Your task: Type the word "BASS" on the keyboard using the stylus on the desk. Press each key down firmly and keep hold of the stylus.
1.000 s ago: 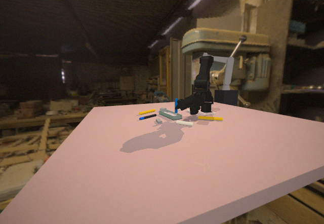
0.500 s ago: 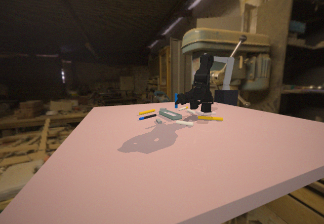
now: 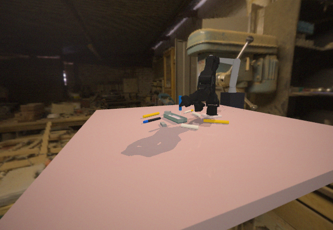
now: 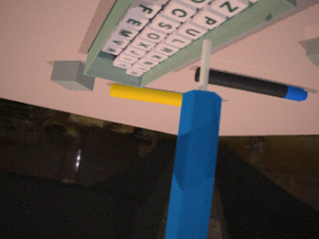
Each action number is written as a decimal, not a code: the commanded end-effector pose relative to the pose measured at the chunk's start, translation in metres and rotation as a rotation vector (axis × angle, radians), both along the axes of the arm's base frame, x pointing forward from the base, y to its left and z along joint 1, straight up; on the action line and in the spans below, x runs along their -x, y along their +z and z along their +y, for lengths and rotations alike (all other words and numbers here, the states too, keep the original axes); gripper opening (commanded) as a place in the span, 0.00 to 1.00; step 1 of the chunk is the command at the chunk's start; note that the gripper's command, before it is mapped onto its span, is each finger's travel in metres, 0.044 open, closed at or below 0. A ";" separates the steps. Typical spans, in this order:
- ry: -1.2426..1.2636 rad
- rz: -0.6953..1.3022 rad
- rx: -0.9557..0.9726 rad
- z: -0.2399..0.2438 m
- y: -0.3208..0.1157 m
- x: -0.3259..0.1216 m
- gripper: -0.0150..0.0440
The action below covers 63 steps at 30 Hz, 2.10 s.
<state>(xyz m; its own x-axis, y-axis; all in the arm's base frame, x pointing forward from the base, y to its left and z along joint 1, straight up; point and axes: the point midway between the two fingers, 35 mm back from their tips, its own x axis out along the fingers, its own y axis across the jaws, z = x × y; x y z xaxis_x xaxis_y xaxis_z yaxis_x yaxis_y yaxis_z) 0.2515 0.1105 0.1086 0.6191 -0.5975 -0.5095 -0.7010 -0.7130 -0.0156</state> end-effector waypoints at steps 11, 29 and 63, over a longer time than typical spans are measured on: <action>-0.003 0.026 -0.022 -0.060 0.001 -0.012 0.25; 0.004 -0.008 0.018 -0.118 0.006 -0.012 0.25; 0.003 -0.005 0.016 -0.117 -0.021 -0.013 0.39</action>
